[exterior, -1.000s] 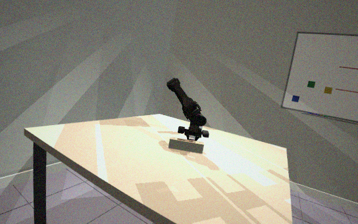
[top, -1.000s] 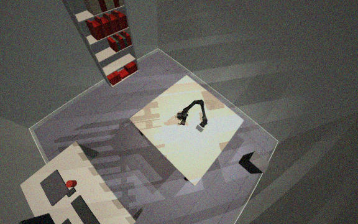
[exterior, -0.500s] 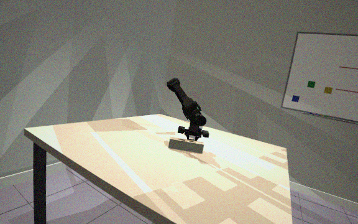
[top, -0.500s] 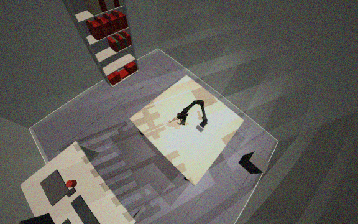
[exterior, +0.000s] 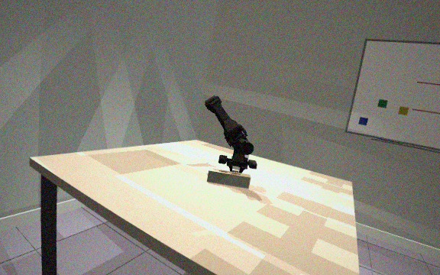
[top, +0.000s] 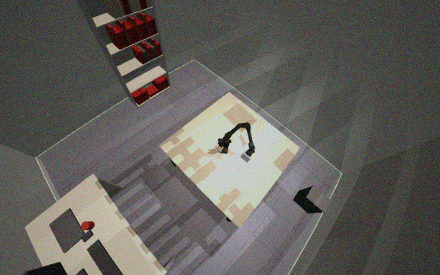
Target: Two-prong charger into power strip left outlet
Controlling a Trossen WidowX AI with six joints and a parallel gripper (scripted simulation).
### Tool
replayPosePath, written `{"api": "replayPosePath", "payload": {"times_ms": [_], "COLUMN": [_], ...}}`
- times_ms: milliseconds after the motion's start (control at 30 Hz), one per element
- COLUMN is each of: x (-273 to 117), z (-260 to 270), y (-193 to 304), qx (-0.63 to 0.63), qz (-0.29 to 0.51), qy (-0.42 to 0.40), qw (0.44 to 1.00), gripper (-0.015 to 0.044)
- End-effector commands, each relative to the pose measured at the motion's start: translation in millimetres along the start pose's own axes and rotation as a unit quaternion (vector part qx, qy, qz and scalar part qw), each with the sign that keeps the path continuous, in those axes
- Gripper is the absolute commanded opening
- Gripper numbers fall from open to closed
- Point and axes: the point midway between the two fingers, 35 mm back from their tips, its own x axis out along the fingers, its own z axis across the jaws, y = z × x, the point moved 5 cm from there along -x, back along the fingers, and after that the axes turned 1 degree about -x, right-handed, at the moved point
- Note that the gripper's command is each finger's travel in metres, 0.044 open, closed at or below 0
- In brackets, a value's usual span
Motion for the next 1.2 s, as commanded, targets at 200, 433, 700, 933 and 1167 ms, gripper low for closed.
{"api": "replayPosePath", "payload": {"times_ms": [200, 433, 700, 933, 1167], "x": [0, 0, 0, 0, 1], "z": [0, 0, 0, 0, 1], "y": [1, 3, 9, 15, 19], "qx": [0.000, 0.000, 0.000, 0.000, 0.000], "qz": [-0.002, -0.004, -0.003, -0.003, -0.003], "qy": [0.000, 0.000, 0.000, 0.000, 0.000], "qw": [1.000, 1.000, 1.000, 1.000, 1.000], "gripper": [0.0000, 0.0000, 0.0000, 0.0000, 0.0000]}}
